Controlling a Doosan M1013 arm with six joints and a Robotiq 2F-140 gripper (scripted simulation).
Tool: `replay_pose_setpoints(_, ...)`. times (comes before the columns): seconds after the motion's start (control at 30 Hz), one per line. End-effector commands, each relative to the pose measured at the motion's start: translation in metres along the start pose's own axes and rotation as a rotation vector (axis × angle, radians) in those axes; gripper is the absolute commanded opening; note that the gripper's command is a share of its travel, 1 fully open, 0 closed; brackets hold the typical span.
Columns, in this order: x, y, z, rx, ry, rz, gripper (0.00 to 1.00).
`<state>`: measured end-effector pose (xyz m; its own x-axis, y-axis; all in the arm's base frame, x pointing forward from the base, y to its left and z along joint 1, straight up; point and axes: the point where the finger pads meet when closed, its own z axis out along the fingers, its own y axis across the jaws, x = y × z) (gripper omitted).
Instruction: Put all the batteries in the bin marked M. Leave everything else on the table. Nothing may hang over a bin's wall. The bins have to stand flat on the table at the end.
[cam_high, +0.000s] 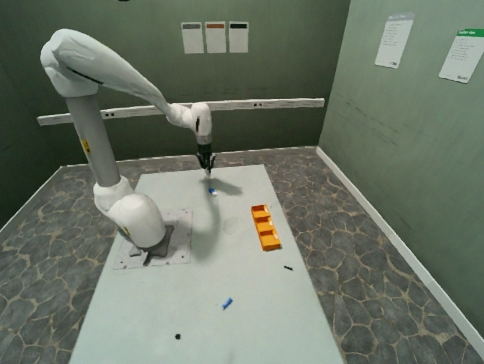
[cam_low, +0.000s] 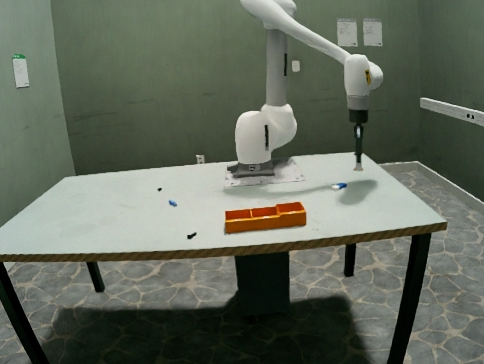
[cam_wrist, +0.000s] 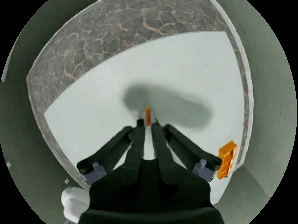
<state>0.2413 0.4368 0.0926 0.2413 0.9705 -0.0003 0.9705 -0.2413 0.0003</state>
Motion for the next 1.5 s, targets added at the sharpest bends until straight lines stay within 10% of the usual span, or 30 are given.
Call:
replay_pose_setpoints(0.0,0.000,0.000,-0.001,0.000,0.001,0.000,0.12)
replay_pose_setpoints(1.47,-0.114,0.155,-0.007,0.000,0.001,0.000,0.12)
